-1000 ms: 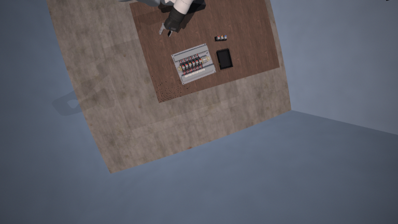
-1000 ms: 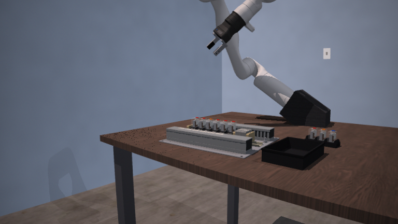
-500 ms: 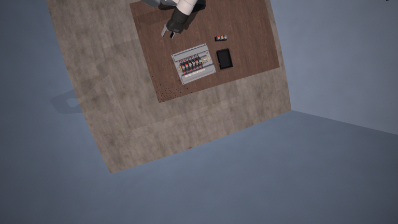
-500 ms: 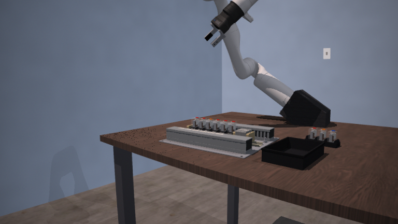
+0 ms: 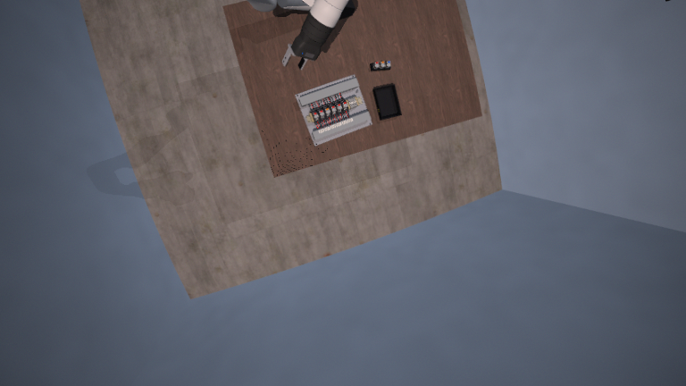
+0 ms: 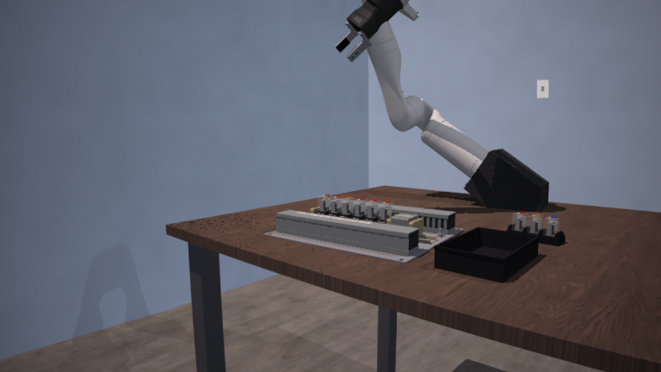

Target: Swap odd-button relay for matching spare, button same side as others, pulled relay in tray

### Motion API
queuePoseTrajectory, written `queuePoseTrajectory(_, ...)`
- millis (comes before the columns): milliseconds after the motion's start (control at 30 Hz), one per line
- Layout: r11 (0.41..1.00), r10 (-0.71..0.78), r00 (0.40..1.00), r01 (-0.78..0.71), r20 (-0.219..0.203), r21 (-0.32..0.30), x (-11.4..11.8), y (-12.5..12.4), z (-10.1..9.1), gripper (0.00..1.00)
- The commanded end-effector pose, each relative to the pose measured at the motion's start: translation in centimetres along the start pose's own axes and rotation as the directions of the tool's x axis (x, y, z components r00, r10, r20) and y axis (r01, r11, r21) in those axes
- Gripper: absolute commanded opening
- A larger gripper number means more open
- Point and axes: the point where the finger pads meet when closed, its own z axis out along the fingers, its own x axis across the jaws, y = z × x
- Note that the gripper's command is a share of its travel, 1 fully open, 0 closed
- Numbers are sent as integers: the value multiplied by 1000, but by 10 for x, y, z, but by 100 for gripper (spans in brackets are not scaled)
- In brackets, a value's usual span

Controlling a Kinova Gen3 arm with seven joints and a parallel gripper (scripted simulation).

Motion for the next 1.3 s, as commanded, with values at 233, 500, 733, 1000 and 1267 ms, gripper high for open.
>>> queuePoseTrajectory(233,1000,-6,1000,6,12,-9,-8,36,-19,100)
queuePoseTrajectory(500,1000,-2,1000,2,5,-6,-9,52,-24,100)
queuePoseTrajectory(733,1000,-5,1000,5,10,-9,-13,76,-36,100)
queuePoseTrajectory(1000,1000,0,1000,0,1,-8,-16,92,-42,100)
queuePoseTrajectory(1267,1000,-4,1000,4,8,-10,-21,119,-57,100)
